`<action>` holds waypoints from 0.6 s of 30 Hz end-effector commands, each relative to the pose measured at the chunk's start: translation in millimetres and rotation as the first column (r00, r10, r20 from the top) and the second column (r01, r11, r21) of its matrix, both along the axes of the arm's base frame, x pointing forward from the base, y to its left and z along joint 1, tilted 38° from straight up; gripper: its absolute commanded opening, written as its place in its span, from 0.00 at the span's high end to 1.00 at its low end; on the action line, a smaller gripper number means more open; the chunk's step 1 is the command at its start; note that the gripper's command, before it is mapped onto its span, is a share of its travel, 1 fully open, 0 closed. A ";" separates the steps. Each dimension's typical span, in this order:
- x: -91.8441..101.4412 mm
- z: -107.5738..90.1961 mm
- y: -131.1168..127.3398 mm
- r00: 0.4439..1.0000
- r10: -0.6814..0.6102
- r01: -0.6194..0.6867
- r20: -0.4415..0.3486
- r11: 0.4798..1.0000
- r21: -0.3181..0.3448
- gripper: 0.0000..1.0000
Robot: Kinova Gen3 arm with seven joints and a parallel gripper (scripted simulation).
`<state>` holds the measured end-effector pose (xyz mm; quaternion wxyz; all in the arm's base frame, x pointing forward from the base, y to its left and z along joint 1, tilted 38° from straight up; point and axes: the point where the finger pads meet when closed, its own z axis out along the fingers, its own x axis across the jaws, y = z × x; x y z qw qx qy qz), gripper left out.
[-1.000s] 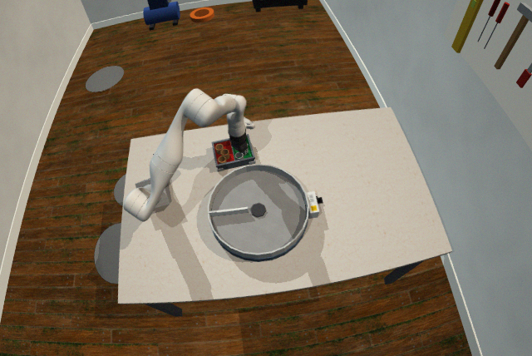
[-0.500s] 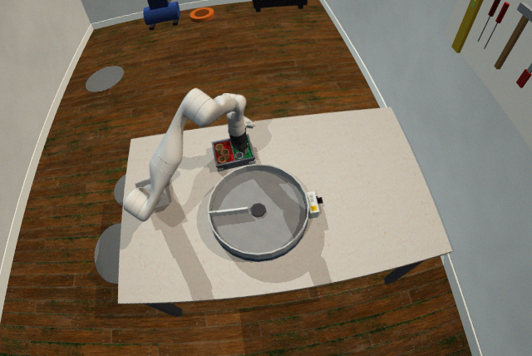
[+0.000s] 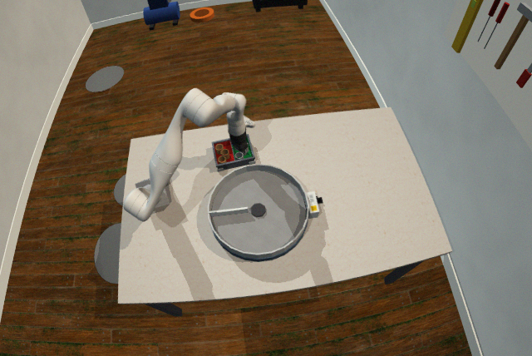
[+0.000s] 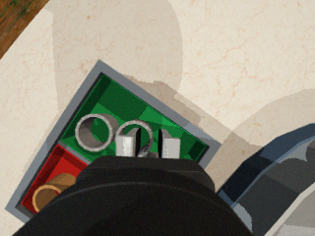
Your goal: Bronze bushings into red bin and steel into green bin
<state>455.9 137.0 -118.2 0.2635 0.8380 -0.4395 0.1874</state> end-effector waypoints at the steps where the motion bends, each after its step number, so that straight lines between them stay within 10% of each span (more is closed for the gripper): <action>1: -1.7 2.4 4.2 1.000 -0.007 0.007 0.002 1.000 0.004 0.53; 18: -2.2 7.1 7.8 1.000 -0.007 0.007 0.002 1.000 0.004 0.53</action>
